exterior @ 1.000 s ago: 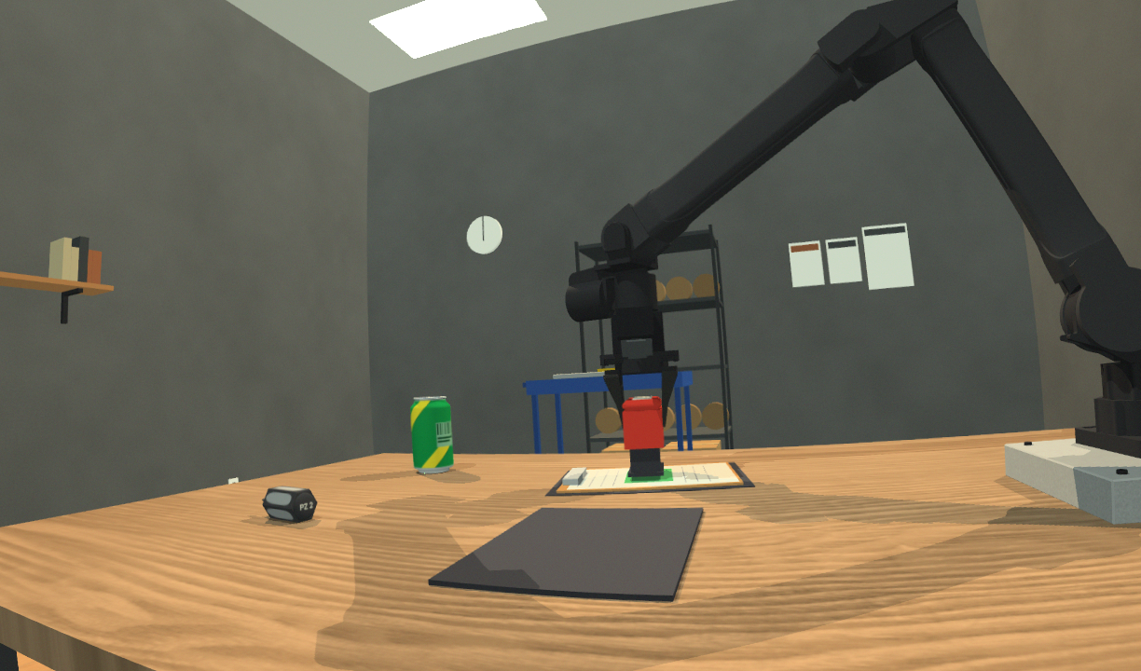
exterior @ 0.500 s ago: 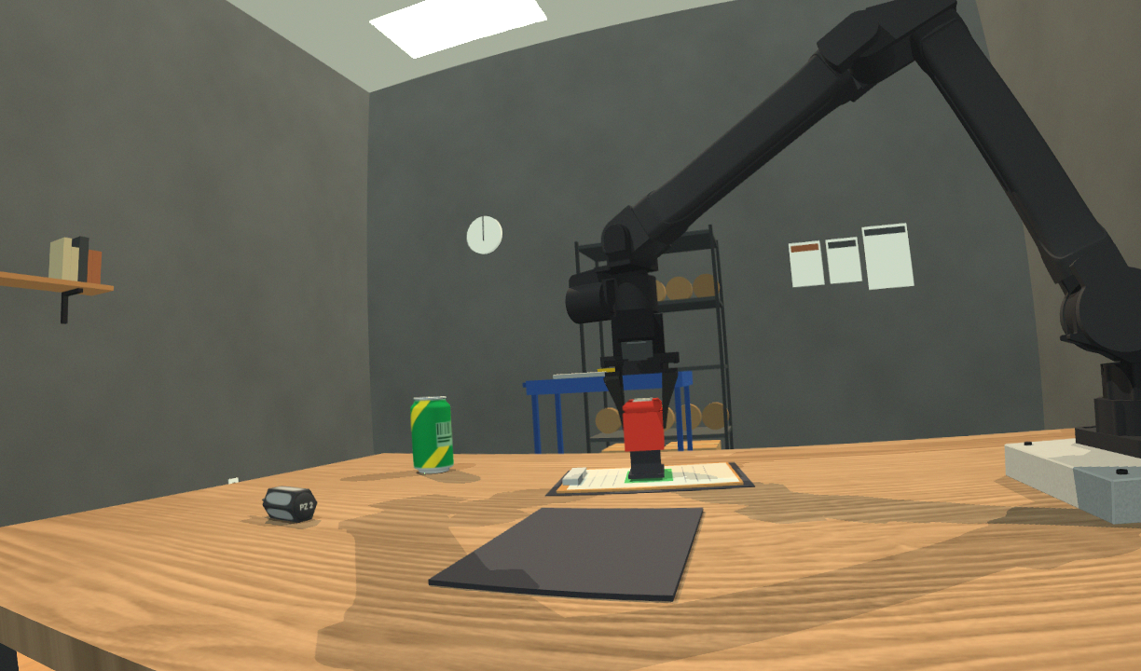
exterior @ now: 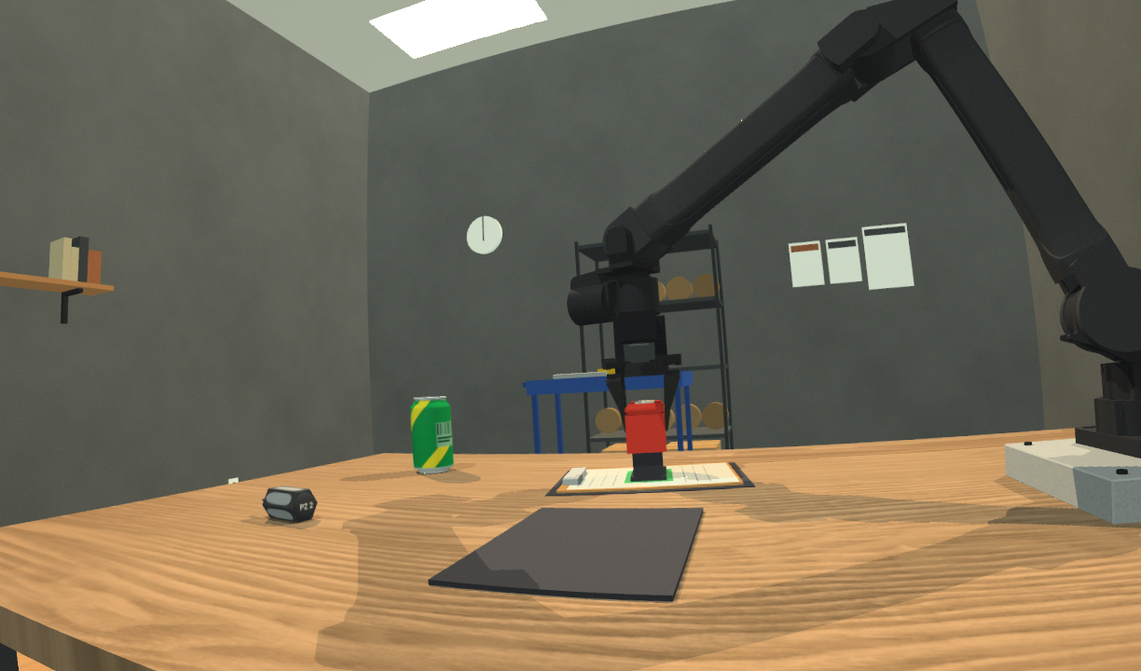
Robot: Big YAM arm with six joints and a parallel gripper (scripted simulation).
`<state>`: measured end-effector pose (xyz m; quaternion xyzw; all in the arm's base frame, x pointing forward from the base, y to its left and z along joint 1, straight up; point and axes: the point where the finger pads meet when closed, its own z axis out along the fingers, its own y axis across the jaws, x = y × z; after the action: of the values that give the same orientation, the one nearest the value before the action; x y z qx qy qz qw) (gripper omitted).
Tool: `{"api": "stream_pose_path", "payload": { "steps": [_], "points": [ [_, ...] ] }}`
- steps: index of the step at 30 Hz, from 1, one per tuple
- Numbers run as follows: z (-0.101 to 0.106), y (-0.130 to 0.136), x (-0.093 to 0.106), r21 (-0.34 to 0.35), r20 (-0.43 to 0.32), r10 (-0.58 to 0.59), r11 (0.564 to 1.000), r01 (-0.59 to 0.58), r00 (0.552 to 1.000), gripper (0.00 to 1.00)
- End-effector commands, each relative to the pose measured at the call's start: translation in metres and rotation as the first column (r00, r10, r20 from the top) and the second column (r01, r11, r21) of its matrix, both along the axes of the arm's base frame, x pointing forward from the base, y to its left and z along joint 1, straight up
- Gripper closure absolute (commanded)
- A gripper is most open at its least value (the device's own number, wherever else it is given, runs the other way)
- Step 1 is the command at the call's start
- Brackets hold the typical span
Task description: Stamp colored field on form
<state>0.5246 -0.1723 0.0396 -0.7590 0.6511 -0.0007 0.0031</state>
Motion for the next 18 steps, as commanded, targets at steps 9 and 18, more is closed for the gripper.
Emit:
{"api": "stream_pose_path", "payload": {
  "steps": [9,18],
  "points": [
    [-0.026,0.001,0.002,0.001,-0.001,0.019,1.000,-0.019,1.000,0.68],
    [-0.033,0.001,0.002,0.001,-0.001,0.018,1.000,-0.018,1.000,0.68]
  ]
}}
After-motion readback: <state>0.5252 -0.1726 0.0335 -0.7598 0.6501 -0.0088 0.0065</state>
